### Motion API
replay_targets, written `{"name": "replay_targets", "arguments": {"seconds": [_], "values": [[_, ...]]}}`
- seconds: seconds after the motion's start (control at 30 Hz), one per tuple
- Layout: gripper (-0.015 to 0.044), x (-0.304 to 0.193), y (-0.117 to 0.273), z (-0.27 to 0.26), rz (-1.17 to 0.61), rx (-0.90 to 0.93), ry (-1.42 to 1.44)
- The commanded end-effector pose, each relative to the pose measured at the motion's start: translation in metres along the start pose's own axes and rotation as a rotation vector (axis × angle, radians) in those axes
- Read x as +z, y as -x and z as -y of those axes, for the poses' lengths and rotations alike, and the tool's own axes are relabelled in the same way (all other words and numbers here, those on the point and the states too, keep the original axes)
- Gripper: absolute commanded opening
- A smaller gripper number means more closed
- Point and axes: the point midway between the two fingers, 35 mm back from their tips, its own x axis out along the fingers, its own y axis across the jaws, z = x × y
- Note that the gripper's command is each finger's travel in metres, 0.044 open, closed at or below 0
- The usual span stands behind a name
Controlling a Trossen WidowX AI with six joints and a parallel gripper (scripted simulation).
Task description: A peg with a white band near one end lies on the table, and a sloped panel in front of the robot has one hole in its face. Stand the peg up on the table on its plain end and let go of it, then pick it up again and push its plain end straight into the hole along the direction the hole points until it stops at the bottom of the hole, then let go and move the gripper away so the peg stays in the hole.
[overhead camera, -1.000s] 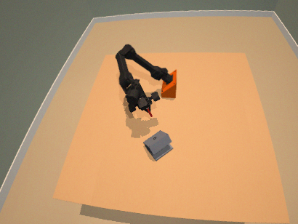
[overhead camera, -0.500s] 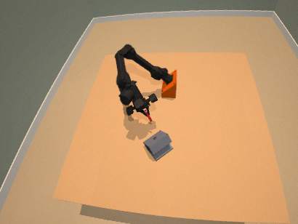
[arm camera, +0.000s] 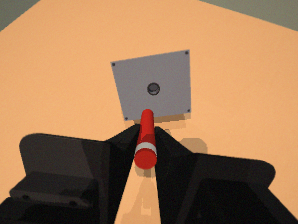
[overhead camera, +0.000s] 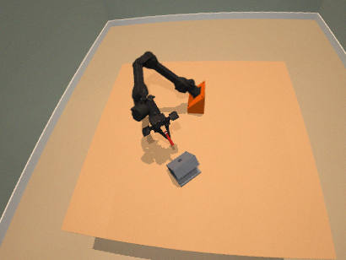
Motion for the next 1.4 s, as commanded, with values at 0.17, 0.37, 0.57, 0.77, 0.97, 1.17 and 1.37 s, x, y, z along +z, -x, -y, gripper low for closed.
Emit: {"name": "replay_targets", "arguments": {"seconds": [0.17, 0.37, 0.57, 0.77, 0.97, 1.17, 1.37], "values": [[0.0000, 0.008, -0.009, 0.005, 0.036, -0.003, 0.014], [0.0000, 0.010, -0.021, 0.006, 0.040, -0.004, 0.016], [0.0000, 0.012, -0.032, 0.006, 0.045, -0.005, 0.017], [0.0000, 0.013, -0.044, 0.006, 0.049, -0.005, 0.019], [0.0000, 0.013, -0.051, 0.007, 0.053, -0.005, 0.015], [0.0000, 0.013, -0.054, 0.007, 0.054, -0.005, 0.011], [0.0000, 0.013, -0.061, 0.007, 0.055, -0.006, 0.009]]}}
